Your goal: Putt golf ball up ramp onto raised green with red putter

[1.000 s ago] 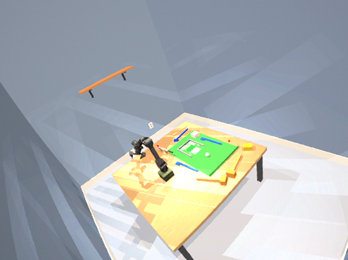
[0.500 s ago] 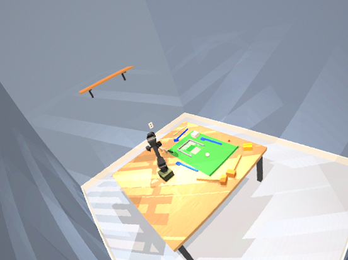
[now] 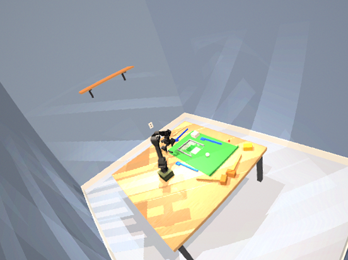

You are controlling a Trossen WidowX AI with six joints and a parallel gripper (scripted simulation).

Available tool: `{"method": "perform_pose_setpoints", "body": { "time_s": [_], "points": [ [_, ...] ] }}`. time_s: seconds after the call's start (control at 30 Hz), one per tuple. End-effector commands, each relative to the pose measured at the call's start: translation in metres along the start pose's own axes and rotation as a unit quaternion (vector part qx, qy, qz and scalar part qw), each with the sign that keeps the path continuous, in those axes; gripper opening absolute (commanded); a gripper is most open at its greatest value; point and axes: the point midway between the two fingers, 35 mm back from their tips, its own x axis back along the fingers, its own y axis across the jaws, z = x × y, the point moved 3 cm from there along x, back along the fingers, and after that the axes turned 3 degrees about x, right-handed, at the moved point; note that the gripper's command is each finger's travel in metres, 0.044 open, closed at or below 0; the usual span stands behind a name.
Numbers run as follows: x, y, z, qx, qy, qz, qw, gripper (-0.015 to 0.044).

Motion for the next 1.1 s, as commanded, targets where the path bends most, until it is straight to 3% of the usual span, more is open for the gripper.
{"method": "perform_pose_setpoints", "body": {
  "time_s": [0.0, 0.47, 1.07],
  "points": [
    [-0.002, 0.002, 0.001, 0.011, 0.003, -0.003, 1.0, 0.044],
    [-0.045, 0.004, 0.012, 0.011, 0.003, -0.003, 1.0, 0.044],
    [-0.065, 0.004, 0.018, 0.011, 0.003, -0.003, 1.0, 0.044]
  ]
}}
